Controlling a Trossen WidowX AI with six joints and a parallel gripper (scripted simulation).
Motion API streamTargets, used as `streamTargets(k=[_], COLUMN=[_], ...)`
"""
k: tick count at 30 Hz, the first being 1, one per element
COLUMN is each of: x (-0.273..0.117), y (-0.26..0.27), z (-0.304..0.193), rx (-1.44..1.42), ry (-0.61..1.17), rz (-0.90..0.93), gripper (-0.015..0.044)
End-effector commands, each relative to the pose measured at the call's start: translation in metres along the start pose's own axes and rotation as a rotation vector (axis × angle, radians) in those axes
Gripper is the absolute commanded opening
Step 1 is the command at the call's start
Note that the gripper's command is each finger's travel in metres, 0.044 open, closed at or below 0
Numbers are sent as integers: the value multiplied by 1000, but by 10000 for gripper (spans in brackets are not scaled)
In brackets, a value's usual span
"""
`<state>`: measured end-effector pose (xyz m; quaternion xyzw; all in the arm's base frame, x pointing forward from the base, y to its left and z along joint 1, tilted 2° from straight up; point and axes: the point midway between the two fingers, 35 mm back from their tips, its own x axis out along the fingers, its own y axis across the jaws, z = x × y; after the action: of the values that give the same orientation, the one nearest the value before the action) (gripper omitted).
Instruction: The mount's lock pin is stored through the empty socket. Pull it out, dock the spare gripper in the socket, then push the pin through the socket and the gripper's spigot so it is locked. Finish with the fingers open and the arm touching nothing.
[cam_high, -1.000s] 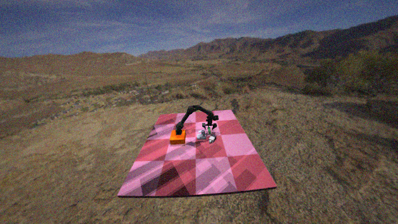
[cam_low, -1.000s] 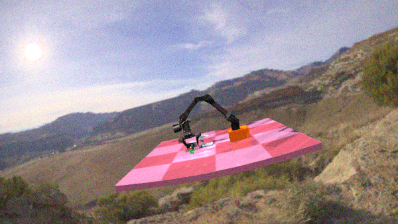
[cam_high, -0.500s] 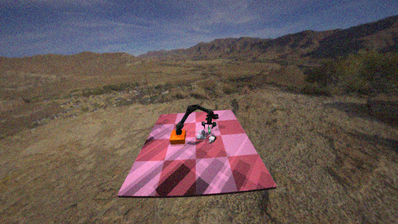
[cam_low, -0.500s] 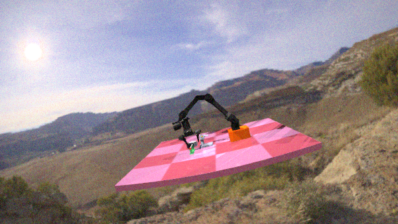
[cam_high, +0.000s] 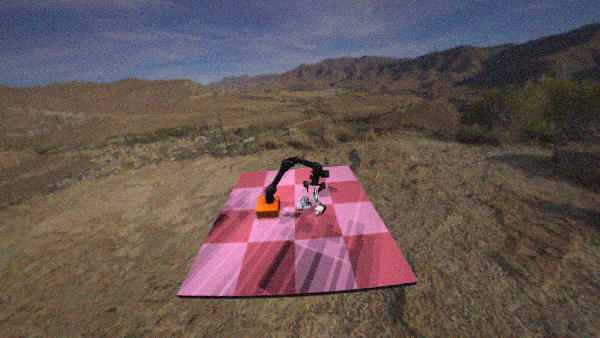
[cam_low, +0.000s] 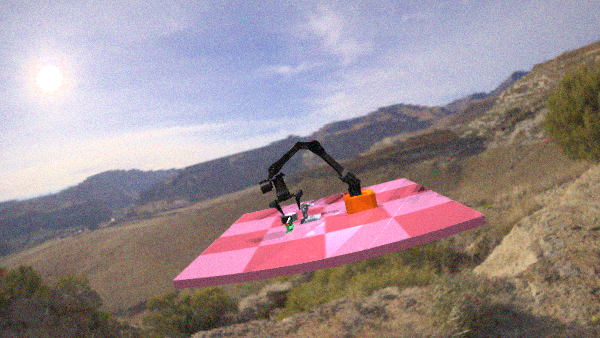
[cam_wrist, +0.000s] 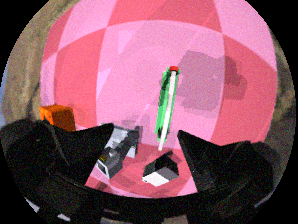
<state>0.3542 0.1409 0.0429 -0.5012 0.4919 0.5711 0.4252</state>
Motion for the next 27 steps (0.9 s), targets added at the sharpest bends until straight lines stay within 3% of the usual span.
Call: streamTargets(k=[1,17,27], x=[-10,-26,-82], y=[1,10,20], z=[0,0,2], rx=[0,0,0], ry=[-1,7,6], rz=[-3,32,31], gripper=[440,440,440])
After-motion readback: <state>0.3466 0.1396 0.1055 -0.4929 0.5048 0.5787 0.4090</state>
